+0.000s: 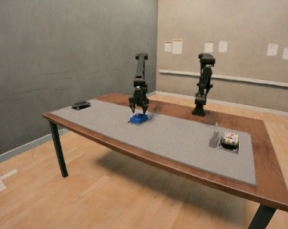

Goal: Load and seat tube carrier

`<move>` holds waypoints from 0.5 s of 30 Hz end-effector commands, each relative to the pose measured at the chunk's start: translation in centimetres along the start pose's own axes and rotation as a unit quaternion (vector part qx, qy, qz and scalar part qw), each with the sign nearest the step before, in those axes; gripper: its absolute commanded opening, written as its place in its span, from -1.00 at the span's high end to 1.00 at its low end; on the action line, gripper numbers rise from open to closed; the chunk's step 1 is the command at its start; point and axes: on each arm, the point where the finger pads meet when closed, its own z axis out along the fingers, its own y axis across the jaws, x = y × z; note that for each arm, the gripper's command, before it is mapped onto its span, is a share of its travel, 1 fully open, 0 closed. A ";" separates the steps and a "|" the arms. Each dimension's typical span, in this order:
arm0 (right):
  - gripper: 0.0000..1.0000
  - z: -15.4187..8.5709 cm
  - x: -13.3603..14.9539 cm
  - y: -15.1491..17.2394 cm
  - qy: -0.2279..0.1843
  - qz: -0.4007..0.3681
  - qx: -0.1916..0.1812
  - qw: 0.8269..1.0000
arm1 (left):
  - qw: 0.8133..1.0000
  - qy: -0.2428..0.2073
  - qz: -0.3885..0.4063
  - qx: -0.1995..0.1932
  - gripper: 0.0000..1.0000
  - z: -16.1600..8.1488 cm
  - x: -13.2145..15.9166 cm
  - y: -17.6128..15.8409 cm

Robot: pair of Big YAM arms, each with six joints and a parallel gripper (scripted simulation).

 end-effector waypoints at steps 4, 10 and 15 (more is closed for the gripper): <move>-1.00 1.6 -0.4 -0.6 0.003 0.014 0.003 1.000 | 1.000 0.006 0.003 0.001 0.51 0.2 0.3 -0.5; -1.00 2.7 -0.3 -0.7 0.005 0.014 0.004 1.000 | 1.000 0.006 0.003 0.001 0.51 0.2 0.3 -0.5; -1.00 3.6 -0.3 -0.7 0.005 0.014 0.004 1.000 | 1.000 0.006 0.003 0.001 0.51 0.2 0.3 -0.5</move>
